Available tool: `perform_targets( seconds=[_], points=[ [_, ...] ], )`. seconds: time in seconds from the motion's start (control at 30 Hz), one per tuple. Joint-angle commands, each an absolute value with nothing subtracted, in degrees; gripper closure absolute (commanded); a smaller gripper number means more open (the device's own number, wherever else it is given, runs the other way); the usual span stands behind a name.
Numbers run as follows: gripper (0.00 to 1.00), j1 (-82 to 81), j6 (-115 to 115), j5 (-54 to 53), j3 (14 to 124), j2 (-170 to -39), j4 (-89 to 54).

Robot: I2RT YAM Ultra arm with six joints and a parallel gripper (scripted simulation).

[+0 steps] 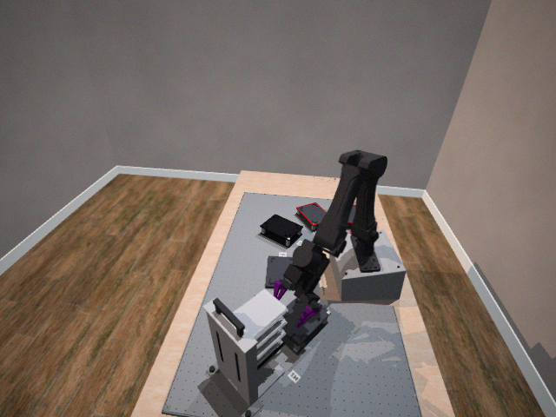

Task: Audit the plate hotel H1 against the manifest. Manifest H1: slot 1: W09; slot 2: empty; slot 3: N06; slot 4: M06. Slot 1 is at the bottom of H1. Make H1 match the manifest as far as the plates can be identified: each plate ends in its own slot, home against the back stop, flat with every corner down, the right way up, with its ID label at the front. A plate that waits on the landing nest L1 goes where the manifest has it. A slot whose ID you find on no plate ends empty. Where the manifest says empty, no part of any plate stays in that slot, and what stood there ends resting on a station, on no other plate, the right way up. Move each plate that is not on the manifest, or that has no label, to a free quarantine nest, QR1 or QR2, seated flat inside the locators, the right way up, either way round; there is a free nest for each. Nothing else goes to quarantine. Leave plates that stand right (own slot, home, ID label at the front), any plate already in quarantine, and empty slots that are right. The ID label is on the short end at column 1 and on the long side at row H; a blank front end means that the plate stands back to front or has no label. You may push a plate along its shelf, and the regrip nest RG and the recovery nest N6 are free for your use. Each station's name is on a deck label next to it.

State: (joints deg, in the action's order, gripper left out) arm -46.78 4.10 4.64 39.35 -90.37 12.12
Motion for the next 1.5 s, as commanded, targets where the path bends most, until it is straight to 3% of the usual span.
perform_targets(
  seconds=[0.0,1.47],
  points=[
    [0.0,-46.78,4.22,4.59,40.91,-90.56,12.33],
    [0.0,-46.75,4.25,4.56,51.91,-99.03,9.87]
  ],
)
